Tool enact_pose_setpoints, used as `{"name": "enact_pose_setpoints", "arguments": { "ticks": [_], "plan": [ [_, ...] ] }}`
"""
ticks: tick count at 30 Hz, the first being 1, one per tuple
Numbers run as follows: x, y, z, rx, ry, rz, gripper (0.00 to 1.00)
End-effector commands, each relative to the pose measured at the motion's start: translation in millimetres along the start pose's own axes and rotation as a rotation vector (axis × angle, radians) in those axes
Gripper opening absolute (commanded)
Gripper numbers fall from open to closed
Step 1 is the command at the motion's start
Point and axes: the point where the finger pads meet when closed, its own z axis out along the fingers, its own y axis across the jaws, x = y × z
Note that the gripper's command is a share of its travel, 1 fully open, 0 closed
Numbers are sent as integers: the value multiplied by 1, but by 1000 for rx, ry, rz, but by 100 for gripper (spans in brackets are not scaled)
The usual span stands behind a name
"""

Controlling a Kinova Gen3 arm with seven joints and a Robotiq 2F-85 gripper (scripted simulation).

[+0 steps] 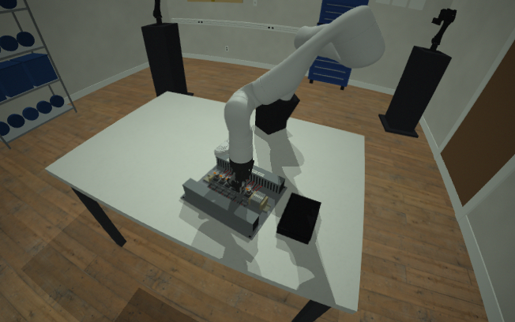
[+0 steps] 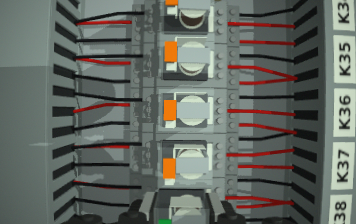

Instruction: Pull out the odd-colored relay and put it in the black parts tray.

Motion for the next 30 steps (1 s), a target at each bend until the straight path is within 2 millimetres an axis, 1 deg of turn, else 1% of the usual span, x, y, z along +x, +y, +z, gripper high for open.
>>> {"name": "enact_pose_setpoints", "arguments": {
  "ticks": [1, 21, 30],
  "plan": [
    [0, -1, -1, 3, 0, 0, 0],
    [0, -1, -1, 3, 0, 0, 0],
    [0, -1, -7, 3, 0, 0, 0]
  ]
}}
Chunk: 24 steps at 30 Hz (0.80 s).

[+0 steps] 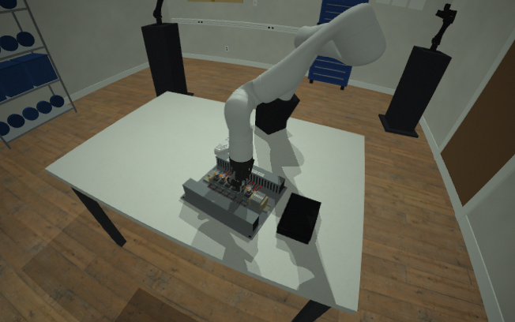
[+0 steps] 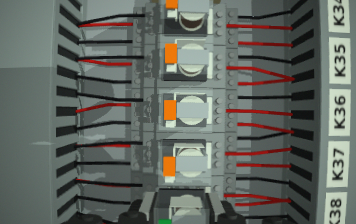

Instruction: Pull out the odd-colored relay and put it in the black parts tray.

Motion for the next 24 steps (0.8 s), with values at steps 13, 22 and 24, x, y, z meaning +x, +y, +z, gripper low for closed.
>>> {"name": "enact_pose_setpoints", "arguments": {
  "ticks": [13, 22, 24],
  "plan": [
    [0, 0, -16, 2, 0, 0, 0],
    [0, 0, -32, 2, 0, 0, 0],
    [0, 0, -33, 2, 0, 0, 0]
  ]
}}
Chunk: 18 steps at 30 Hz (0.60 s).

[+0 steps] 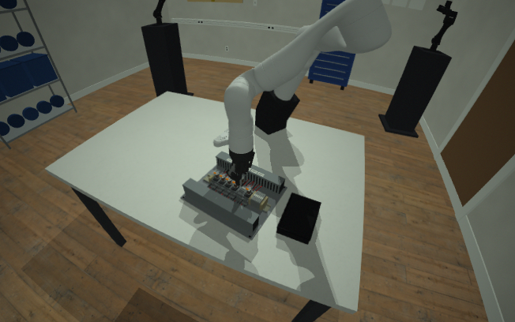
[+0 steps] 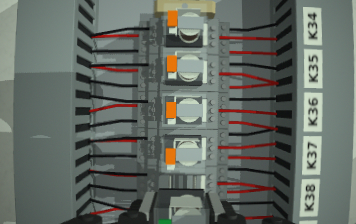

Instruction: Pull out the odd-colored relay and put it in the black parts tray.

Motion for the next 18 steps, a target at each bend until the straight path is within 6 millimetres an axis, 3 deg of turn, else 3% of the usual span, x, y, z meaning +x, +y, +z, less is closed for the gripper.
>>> {"name": "enact_pose_setpoints", "arguments": {
  "ticks": [1, 18],
  "plan": [
    [0, -1, -1, 1, 0, 0, 0],
    [0, 0, -27, 1, 0, 0, 0]
  ]
}}
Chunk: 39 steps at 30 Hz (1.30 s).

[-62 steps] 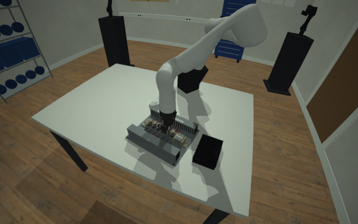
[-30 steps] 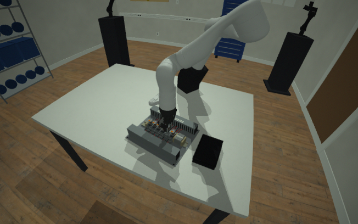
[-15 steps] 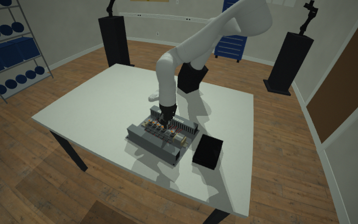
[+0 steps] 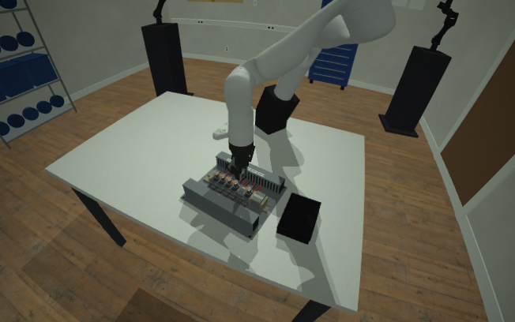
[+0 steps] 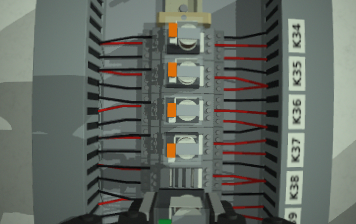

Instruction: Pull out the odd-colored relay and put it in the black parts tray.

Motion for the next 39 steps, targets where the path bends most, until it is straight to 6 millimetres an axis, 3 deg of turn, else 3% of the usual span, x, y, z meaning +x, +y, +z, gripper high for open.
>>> {"name": "enact_pose_setpoints", "arguments": {
  "ticks": [1, 15, 39],
  "plan": [
    [0, -1, -2, 1, 0, 0, 0],
    [0, 0, -15, 1, 0, 0, 0],
    [0, 0, -16, 1, 0, 0, 0]
  ]
}}
